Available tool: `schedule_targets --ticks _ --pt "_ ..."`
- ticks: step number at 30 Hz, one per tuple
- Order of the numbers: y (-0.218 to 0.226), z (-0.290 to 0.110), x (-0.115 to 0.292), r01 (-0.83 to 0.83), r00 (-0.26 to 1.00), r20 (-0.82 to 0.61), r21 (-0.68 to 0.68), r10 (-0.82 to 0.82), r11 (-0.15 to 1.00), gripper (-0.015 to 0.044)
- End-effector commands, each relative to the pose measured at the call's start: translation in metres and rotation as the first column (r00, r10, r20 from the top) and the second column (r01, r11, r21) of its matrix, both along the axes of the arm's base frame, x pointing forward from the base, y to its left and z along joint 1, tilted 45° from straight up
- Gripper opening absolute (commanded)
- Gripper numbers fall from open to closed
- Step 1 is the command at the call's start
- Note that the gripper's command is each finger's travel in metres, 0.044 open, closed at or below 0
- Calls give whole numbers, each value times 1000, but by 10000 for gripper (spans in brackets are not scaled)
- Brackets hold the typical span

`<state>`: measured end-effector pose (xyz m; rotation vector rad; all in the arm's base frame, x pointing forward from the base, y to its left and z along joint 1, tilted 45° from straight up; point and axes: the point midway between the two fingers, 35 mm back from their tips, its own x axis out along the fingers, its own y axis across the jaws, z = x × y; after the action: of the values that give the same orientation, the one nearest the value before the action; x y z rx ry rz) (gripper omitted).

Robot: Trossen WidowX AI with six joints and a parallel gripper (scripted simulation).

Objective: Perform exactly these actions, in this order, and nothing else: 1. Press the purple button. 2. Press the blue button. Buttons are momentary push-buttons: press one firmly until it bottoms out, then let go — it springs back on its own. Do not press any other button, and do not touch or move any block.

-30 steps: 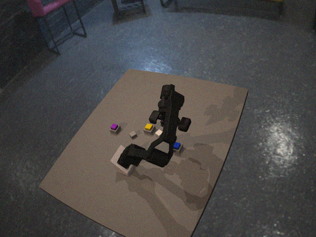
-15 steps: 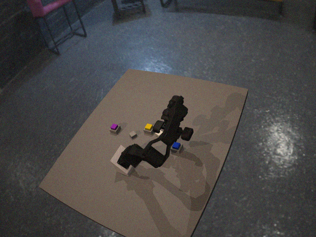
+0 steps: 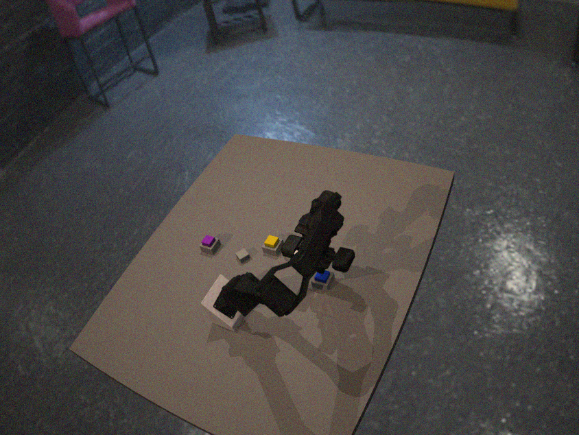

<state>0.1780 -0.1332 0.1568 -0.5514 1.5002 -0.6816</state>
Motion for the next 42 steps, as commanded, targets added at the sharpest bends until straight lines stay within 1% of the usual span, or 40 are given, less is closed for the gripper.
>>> schedule_targets --ticks 1,7,25,30,33,35,37,42 --pt "-4 -5 -1 -4 1000 -5 0 4 1000 20" --pt "-10 -10 -2 -4 1000 -5 -2 4 1000 20" --pt "-10 -11 -2 -4 1000 -5 -2 4 1000 20" --pt "12 11 0 -4 1000 -6 0 4 1000 20" --pt "13 12 0 -4 1000 -6 0 4 1000 20" --pt "20 9 9 -30 999 -16 18 30 999 72" --pt "38 -1 32 -90 995 -36 64 92 994 125" --pt "82 -22 76 -89 996 -24 102 92 991 256"
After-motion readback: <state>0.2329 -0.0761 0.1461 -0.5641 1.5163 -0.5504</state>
